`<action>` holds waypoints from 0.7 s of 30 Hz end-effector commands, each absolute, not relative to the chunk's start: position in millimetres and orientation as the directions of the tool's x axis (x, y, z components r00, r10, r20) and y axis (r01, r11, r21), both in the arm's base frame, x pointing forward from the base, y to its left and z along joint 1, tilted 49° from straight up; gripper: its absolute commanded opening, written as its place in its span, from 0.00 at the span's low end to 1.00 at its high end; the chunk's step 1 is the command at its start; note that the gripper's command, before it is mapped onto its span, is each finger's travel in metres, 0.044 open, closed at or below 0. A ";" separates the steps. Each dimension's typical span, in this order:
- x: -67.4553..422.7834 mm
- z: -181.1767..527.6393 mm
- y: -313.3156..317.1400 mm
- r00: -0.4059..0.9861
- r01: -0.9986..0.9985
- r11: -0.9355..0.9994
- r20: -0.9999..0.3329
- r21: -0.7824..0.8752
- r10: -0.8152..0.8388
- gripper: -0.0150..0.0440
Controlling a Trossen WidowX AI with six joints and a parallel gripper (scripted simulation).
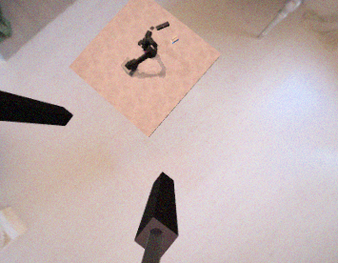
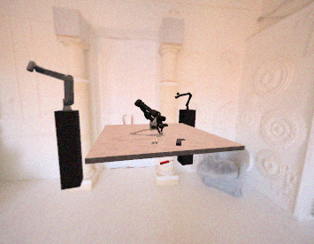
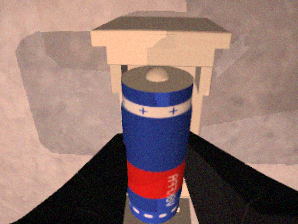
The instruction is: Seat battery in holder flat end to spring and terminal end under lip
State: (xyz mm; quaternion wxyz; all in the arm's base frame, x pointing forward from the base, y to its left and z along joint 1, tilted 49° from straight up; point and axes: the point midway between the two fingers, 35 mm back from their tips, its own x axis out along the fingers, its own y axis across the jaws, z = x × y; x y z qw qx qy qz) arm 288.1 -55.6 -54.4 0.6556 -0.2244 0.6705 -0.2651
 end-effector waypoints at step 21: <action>287.2 -55.4 -58.8 -0.085 0.042 0.763 -0.763 -0.645 -0.641 0.39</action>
